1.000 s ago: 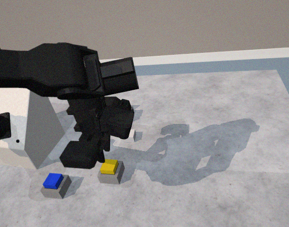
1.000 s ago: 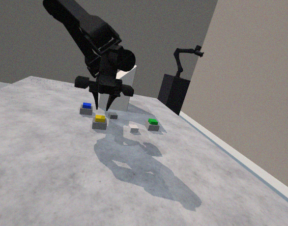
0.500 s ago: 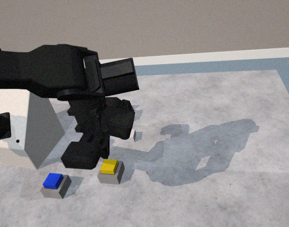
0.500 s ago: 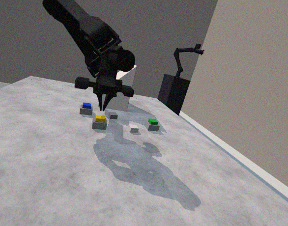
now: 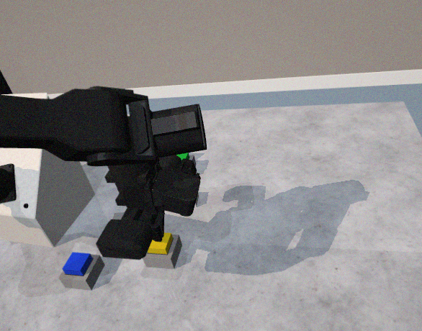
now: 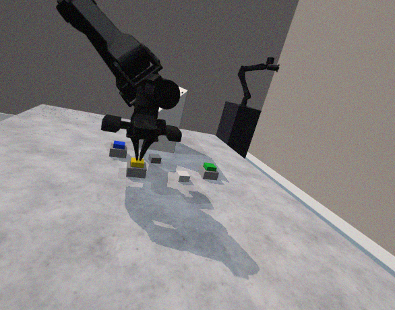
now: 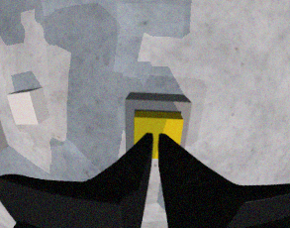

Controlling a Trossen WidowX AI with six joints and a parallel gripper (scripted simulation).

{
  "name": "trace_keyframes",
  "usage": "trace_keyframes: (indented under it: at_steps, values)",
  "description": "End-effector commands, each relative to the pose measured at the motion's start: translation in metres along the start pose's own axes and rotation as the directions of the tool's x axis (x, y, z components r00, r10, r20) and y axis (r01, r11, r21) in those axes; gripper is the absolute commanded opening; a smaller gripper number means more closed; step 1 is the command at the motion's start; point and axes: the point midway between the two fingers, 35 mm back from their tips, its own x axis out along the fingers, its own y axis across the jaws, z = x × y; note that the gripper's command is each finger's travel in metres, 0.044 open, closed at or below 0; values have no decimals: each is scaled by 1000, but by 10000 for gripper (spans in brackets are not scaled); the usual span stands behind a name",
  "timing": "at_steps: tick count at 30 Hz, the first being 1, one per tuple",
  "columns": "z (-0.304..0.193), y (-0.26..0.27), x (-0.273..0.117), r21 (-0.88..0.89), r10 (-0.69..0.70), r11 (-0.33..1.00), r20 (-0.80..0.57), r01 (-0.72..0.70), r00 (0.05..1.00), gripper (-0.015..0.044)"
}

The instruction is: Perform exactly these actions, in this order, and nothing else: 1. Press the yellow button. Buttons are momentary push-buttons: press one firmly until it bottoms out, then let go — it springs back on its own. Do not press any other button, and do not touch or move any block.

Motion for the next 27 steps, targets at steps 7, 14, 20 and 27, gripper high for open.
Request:
trace_keyframes:
  at_steps: [7, 14, 20, 27]
  values:
    - [-2, -1, 10, -6, -8, 1000, -3, 8, 1000, 20]
    - [-2, -1, 10, -6, -8, 1000, -3, 8, 1000, 20]
    - [-2, -1, 10, -6, -8, 1000, -3, 8, 1000, 20]
    - [-1, -1, -24, -7, -6, 1000, -3, 6, 1000, 20]
